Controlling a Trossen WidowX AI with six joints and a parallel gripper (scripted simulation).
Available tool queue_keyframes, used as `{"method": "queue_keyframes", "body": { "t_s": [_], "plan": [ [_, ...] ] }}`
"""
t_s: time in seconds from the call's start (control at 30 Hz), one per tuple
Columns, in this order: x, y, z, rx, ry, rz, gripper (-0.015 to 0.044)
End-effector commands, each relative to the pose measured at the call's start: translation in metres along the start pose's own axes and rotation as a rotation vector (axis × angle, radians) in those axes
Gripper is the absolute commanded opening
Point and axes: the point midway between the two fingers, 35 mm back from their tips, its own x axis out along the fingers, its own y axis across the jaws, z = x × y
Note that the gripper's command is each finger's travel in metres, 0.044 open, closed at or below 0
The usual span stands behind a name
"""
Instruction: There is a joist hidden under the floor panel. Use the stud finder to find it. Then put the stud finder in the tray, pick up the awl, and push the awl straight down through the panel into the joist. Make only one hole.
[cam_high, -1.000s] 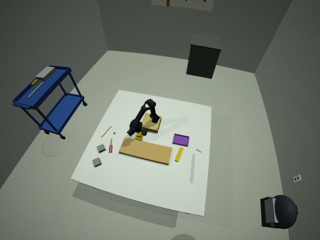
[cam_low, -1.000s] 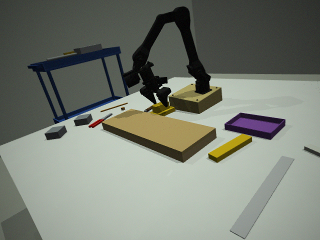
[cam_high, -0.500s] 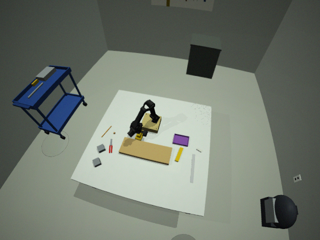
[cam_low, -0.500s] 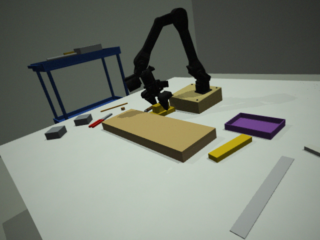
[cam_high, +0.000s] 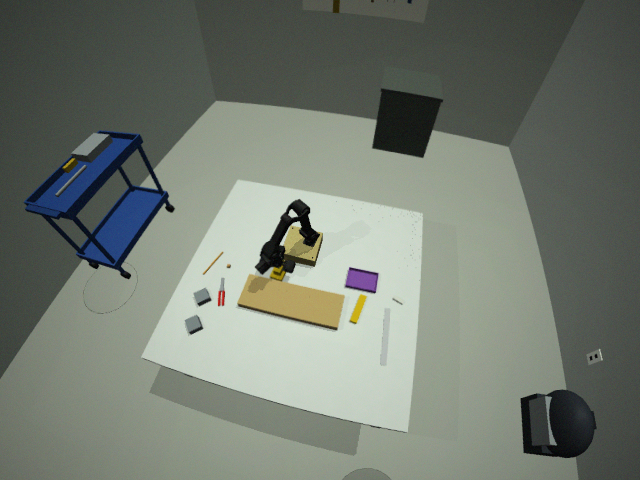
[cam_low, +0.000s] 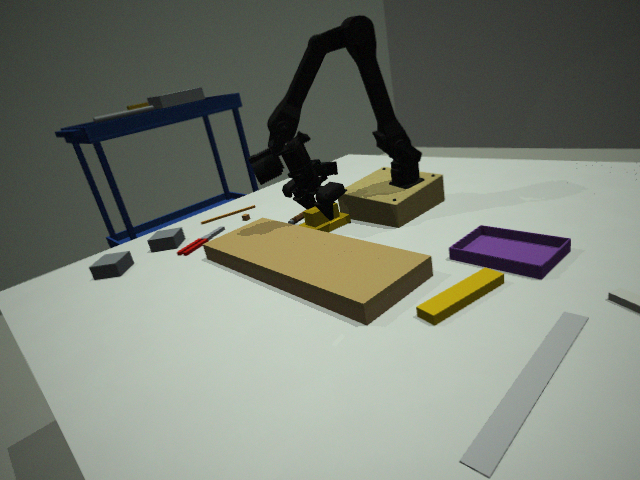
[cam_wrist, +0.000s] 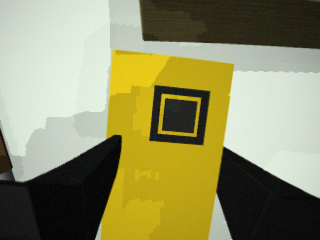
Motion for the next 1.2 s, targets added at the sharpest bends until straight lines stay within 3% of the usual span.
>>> {"method": "queue_keyframes", "body": {
  "t_s": [0.0,0.33,0.53,0.87,1.17],
  "plan": [
    [0.001,0.0,0.0,0.006,-0.001,0.001,0.0228],
    [0.001,0.0,0.0,0.006,-0.001,0.001,0.0162],
    [-0.022,0.002,0.003,0.006,-0.001,0.001,0.0004],
    [-0.092,0.0,0.025,0.006,-0.001,0.002,0.0],
    [-0.099,0.001,0.024,-0.077,0.014,0.001,0.0]
  ]
}}
